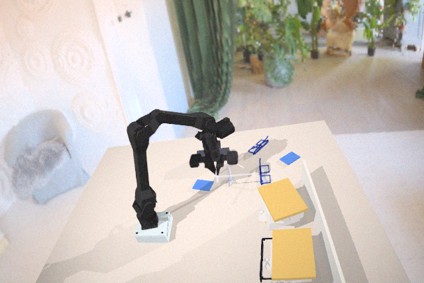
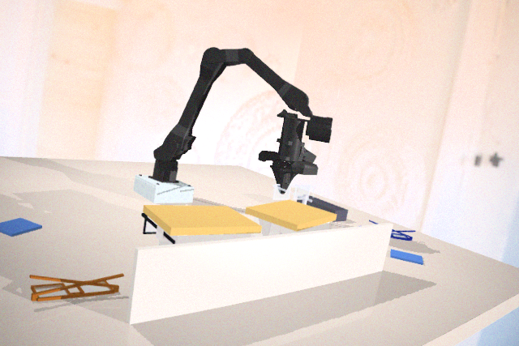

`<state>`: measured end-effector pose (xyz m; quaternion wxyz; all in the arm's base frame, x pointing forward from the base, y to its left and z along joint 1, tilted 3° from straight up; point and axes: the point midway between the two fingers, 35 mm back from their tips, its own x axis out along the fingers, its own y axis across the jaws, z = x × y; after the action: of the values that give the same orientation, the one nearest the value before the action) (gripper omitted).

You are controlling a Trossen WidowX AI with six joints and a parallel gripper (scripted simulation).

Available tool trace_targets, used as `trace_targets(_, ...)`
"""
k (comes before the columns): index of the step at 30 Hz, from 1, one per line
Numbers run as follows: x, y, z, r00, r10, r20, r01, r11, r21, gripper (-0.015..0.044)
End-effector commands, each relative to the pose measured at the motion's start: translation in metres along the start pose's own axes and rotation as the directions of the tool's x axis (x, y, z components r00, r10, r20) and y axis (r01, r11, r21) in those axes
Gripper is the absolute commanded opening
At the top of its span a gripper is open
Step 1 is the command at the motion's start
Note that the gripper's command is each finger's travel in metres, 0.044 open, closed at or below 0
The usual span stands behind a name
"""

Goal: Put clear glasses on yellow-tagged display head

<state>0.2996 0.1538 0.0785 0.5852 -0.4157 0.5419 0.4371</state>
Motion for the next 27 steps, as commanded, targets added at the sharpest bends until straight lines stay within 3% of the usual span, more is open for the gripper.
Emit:
trace_targets(1, 0.0179, 0.0025, -0.0018, 1.0, 0.014, -0.009, -0.014, 1.0, 0.001, 0.0)
trace_targets(27, 0.0179, 0.011, -0.0108, 1.0, 0.014, -0.009, -0.014, 1.0, 0.001, 0.0)
